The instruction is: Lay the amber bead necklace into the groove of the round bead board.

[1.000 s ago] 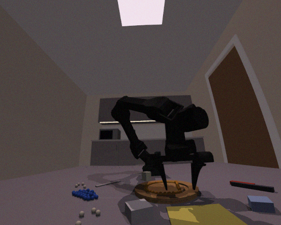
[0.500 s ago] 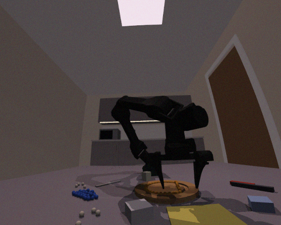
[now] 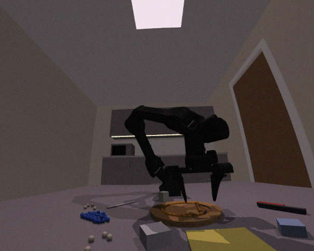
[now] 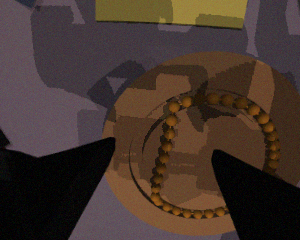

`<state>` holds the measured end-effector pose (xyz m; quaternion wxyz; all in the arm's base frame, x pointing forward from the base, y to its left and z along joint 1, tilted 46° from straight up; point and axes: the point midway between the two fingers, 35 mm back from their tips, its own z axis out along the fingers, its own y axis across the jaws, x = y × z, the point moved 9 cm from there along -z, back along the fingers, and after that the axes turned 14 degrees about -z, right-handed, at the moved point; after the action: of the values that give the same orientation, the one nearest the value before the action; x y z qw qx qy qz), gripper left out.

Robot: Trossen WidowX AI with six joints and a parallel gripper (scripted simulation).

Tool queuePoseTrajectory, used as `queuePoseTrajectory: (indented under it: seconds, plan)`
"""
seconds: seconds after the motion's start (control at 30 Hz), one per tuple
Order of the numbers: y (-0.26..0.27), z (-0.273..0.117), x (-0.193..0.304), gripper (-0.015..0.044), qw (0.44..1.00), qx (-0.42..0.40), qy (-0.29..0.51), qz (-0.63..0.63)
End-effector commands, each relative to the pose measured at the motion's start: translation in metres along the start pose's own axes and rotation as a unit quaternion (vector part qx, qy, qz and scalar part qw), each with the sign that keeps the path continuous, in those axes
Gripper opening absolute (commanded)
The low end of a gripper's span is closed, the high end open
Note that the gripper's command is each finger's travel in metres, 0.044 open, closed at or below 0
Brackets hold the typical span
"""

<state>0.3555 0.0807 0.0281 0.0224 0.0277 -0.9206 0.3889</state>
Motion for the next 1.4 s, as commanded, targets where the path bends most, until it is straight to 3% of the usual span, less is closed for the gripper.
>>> queuePoseTrajectory:
  seconds: [0.0,0.1,1.37]
  plan:
    - [0.01,-0.011,0.03,0.0177,0.999,-0.001,0.001,-0.052]
    - [0.015,-0.017,0.052,0.012,0.996,-0.001,0.002,-0.086]
    - [0.017,0.021,0.063,0.012,0.995,0.001,0.002,-0.102]
